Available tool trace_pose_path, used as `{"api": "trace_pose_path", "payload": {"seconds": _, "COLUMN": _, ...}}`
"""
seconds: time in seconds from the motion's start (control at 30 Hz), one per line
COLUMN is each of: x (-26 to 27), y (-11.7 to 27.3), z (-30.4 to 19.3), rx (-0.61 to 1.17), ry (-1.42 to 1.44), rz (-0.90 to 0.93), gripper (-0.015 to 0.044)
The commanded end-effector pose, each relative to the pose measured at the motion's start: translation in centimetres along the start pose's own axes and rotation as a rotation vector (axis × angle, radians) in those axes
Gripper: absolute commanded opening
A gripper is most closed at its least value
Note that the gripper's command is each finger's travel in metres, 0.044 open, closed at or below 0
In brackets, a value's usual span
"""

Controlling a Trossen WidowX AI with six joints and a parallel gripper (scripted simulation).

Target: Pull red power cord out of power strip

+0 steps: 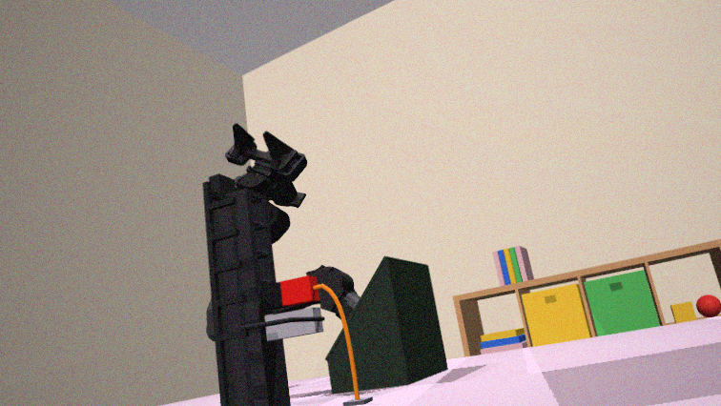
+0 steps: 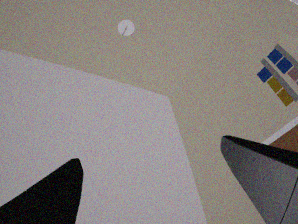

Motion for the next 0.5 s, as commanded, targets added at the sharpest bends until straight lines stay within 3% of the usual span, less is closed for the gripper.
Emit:
{"api": "trace_pose_path", "payload": {"seconds": 0.0, "x": 0.0, "y": -0.1, "z": -0.1, "rx": 0.000, "ry": 0.010, "rz": -0.001, "gripper": 0.0374}}
{"api": "trace_pose_path", "payload": {"seconds": 0.1, "x": -0.8, "y": -1.1, "z": -1.0, "rx": -0.005, "ry": 0.162, "rz": -0.028, "gripper": 0.0295}}
{"api": "trace_pose_path", "payload": {"seconds": 0.27, "x": -4.3, "y": -5.2, "z": -3.4, "rx": 0.002, "ry": 0.715, "rz": -0.186, "gripper": 0.0164}}
{"api": "trace_pose_path", "payload": {"seconds": 0.47, "x": -10.0, "y": -10.2, "z": -3.9, "rx": 0.126, "ry": 1.432, "rz": -0.500, "gripper": 0.0160}}
Point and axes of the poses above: the point midway between the two fingers, 35 mm back from their tips, its own y axis back along the fingers, its own x axis across the jaws, z = x × y, the point moved 6 cm from there along y, back along the fingers, and after that the axes turned 5 degrees about y, right-handed, at the moved point
